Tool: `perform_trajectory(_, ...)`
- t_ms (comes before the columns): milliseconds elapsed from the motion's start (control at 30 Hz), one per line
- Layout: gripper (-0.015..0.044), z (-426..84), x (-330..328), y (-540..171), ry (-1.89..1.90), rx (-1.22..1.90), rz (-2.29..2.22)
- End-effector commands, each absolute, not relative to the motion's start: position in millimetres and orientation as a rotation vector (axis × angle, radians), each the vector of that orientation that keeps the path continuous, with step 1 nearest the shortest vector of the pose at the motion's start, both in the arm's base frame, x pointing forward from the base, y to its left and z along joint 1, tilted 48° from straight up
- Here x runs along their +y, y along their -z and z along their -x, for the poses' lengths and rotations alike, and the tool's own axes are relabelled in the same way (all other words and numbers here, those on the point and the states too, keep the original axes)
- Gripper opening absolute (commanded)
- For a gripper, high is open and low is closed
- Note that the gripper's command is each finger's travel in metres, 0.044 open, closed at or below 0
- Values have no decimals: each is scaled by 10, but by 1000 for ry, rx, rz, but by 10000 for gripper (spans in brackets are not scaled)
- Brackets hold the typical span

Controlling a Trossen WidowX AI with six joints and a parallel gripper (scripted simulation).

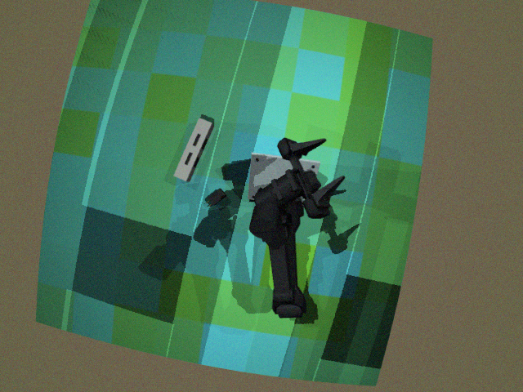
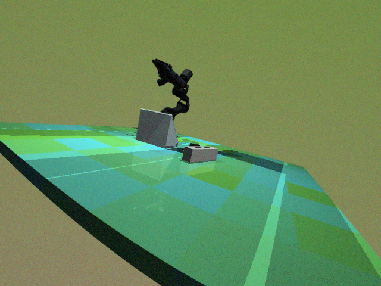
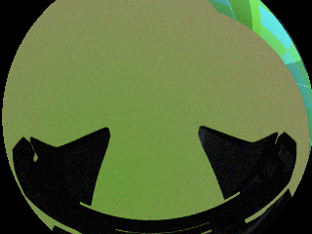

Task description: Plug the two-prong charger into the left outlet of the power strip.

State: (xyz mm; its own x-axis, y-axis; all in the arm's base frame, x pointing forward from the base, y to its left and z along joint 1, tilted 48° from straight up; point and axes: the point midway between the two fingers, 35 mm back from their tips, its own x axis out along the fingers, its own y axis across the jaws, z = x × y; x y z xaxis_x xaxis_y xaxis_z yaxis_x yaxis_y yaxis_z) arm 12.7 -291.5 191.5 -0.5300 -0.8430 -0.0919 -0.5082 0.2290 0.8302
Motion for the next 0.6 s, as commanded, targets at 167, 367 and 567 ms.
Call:
perform_trajectory(167,440,-439,-3023,-1800,1433,-1748,-1288)
perform_trajectory(367,440,-644,-3055,-1683,1548,-1469,-1287)
perform_trajectory(567,440,-847,-3061,-1559,1626,-1186,-1269)
